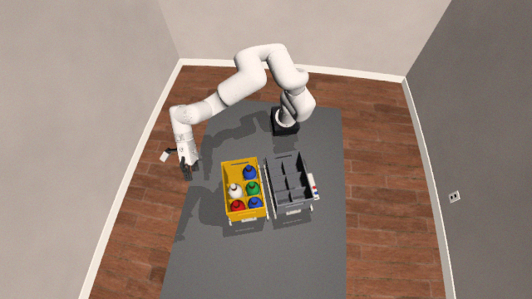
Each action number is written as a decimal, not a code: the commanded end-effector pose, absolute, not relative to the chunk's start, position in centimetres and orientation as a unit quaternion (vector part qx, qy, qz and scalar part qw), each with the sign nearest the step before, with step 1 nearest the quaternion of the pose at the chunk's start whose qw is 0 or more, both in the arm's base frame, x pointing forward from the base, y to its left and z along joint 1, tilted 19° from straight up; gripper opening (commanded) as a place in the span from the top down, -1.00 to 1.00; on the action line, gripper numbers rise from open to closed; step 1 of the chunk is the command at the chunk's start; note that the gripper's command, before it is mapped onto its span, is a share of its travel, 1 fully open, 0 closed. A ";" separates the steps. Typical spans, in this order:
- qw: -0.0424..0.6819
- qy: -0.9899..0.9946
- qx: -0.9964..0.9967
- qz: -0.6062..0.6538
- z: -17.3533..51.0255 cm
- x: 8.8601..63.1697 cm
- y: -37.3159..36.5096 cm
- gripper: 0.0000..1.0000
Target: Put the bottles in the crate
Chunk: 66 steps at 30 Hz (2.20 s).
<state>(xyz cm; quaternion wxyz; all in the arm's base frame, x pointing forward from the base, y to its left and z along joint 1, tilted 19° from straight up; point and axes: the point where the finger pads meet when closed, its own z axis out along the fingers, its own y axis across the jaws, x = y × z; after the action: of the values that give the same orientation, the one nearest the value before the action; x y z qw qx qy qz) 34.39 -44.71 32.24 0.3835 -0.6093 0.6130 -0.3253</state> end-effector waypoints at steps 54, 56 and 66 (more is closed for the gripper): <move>0.403 0.561 -0.692 -0.209 35.8 41.1 -34.0 -0.29; 0.403 0.560 -0.693 -0.208 35.9 41.6 -33.1 -0.29; 0.401 0.555 -0.702 -0.195 36.3 43.7 -28.5 -0.29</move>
<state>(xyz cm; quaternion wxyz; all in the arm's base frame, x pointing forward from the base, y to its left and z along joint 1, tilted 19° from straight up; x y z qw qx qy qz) 43.18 -29.63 35.96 0.4038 -0.6934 0.5604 -0.2051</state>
